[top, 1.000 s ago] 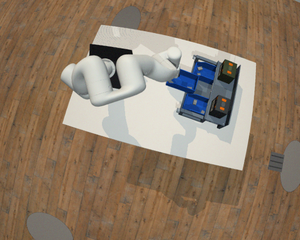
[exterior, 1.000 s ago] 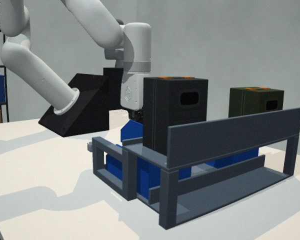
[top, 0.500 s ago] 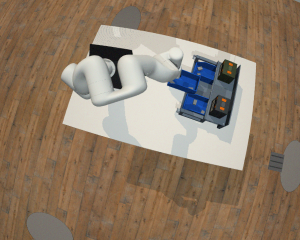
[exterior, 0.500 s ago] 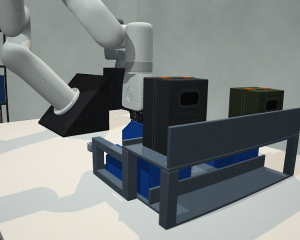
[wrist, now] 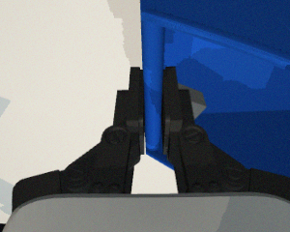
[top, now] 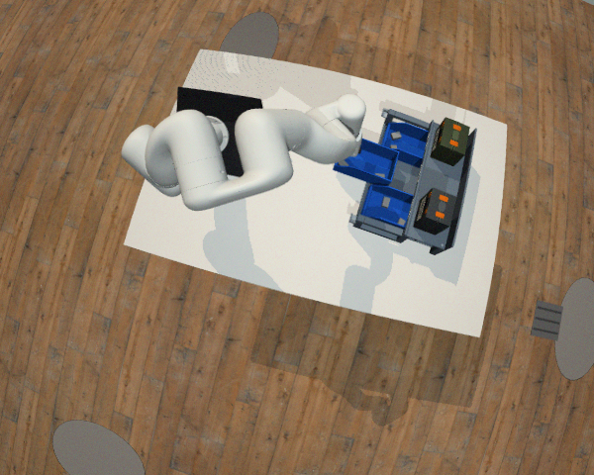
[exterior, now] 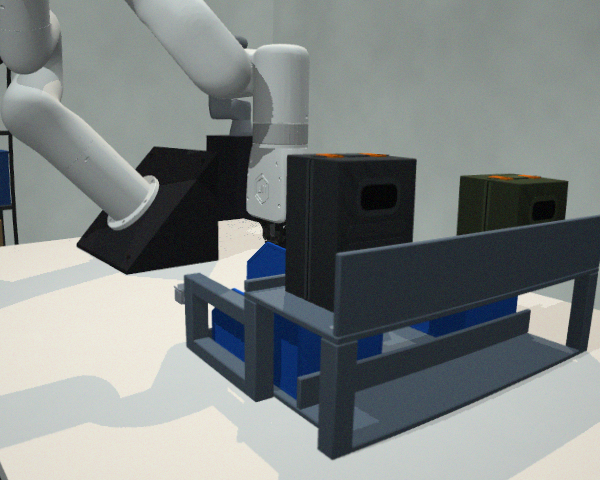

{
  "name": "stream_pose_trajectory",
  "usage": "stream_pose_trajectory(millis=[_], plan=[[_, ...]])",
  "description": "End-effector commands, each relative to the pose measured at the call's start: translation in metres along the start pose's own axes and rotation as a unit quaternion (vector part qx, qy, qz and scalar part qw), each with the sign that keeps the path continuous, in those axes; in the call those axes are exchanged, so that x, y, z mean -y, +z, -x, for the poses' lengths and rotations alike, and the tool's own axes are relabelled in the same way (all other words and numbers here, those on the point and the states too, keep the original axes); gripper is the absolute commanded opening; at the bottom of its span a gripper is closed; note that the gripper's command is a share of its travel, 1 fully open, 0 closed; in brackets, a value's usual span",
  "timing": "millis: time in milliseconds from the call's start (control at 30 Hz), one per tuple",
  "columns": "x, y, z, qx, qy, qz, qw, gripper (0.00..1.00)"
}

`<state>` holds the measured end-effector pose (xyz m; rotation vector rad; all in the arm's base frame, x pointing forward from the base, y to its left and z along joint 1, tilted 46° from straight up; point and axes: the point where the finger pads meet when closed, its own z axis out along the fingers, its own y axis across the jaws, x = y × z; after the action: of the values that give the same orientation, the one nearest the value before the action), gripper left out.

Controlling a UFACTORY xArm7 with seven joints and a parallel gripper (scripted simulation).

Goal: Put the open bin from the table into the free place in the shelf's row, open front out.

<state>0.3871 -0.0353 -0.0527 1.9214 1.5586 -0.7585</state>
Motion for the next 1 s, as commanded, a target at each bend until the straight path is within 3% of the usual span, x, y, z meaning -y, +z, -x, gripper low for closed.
stream_pose_trajectory(millis=[0,967], plan=[[-0.006,-0.002,-0.001,-0.001,0.000,0.002,1.000,0.00],[-0.020,-0.002,-0.001,-0.001,0.000,0.002,1.000,0.00]])
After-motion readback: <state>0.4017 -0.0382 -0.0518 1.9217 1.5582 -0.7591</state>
